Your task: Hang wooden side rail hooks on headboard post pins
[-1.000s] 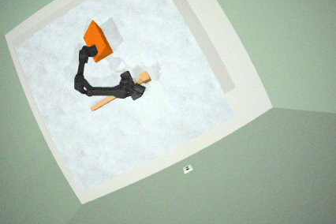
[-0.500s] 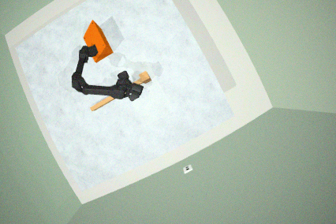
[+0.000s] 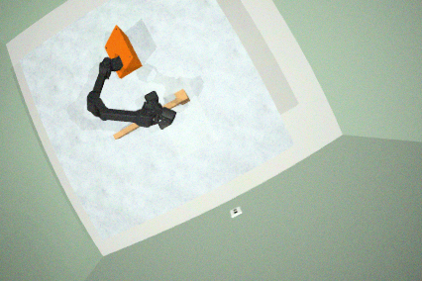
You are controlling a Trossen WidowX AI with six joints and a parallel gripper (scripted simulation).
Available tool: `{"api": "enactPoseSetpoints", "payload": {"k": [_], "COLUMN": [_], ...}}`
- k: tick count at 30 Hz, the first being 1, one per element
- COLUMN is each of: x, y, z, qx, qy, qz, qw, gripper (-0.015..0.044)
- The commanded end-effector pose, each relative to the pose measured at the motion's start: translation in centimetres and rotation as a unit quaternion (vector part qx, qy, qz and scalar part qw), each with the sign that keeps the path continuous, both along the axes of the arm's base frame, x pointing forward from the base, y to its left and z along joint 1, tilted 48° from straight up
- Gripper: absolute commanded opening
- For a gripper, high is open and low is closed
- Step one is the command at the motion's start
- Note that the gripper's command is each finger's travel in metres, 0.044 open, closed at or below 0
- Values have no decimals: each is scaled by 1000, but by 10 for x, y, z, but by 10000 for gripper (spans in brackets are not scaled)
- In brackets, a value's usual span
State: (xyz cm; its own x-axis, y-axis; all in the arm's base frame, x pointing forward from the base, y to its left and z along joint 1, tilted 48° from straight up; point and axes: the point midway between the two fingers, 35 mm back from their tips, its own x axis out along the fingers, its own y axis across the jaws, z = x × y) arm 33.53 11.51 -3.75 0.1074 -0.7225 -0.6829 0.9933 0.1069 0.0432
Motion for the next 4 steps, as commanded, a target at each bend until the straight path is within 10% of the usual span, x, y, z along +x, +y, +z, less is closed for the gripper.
{"api": "enactPoseSetpoints", "payload": {"k": [1, 4], "x": [0, 0], "y": [0, 0], "z": [0, 0], "qx": [1, 1], "qy": [-1, -1], "qz": [-1, -1], "qw": [1000, 1000], "gripper": [440, 440]}}
